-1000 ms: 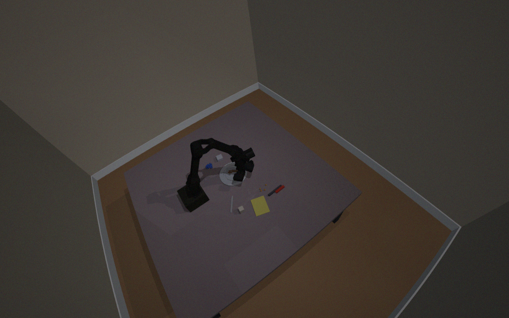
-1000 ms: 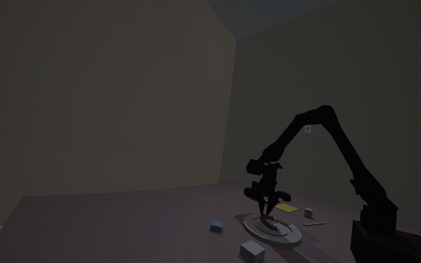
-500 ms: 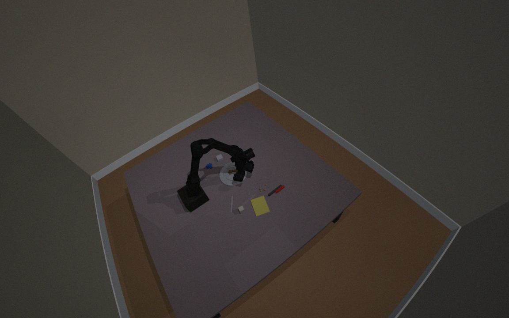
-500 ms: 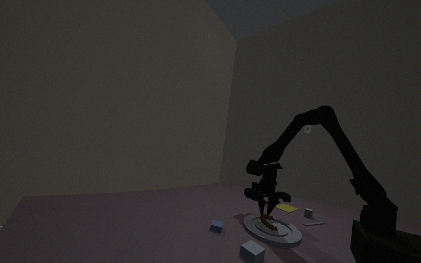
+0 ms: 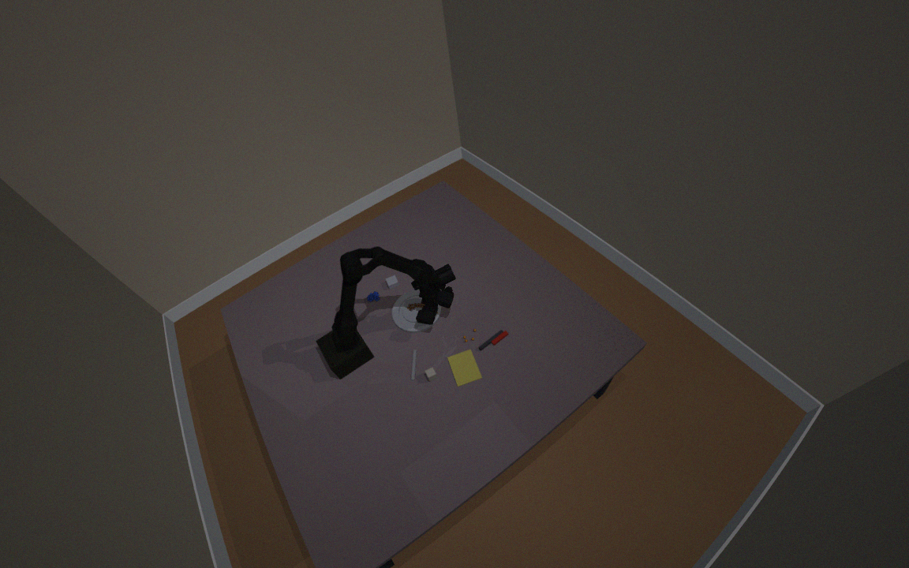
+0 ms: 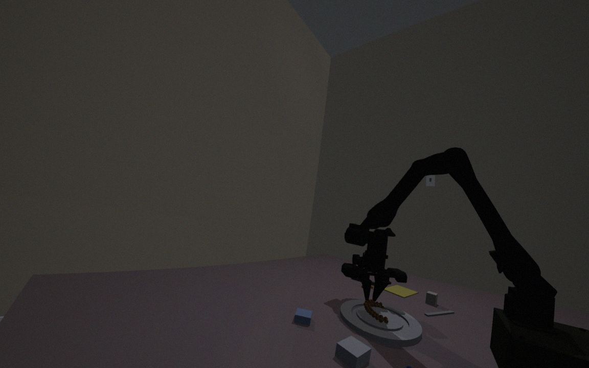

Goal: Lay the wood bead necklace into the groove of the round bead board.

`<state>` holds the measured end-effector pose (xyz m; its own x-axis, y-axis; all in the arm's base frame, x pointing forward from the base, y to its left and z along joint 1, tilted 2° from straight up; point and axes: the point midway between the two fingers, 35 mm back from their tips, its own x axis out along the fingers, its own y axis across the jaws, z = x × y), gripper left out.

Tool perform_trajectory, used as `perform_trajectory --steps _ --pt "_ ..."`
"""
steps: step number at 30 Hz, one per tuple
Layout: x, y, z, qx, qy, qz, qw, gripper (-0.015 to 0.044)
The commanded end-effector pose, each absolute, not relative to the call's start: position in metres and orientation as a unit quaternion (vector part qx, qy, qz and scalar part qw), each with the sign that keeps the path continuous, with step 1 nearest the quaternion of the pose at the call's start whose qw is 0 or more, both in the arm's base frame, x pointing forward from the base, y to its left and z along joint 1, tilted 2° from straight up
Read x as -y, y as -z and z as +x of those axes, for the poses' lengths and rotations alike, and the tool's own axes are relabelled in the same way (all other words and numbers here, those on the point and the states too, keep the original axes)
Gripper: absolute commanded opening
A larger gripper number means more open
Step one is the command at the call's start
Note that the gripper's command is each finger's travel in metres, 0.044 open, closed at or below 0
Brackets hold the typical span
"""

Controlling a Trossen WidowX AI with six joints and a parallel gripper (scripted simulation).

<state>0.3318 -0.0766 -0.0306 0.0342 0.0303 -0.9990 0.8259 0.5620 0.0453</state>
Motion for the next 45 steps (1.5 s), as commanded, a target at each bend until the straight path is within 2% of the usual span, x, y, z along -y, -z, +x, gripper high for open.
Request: perform_trajectory --steps 1,39,45 --pt "0.077 0.031 0.332 -0.619 0.315 0.346 0.631 0.0" --pt "0.089 0.029 0.329 -0.62 0.315 0.343 0.631 0.0" --pt "0.089 0.027 0.33 -0.619 0.316 0.346 0.63 0.0158"
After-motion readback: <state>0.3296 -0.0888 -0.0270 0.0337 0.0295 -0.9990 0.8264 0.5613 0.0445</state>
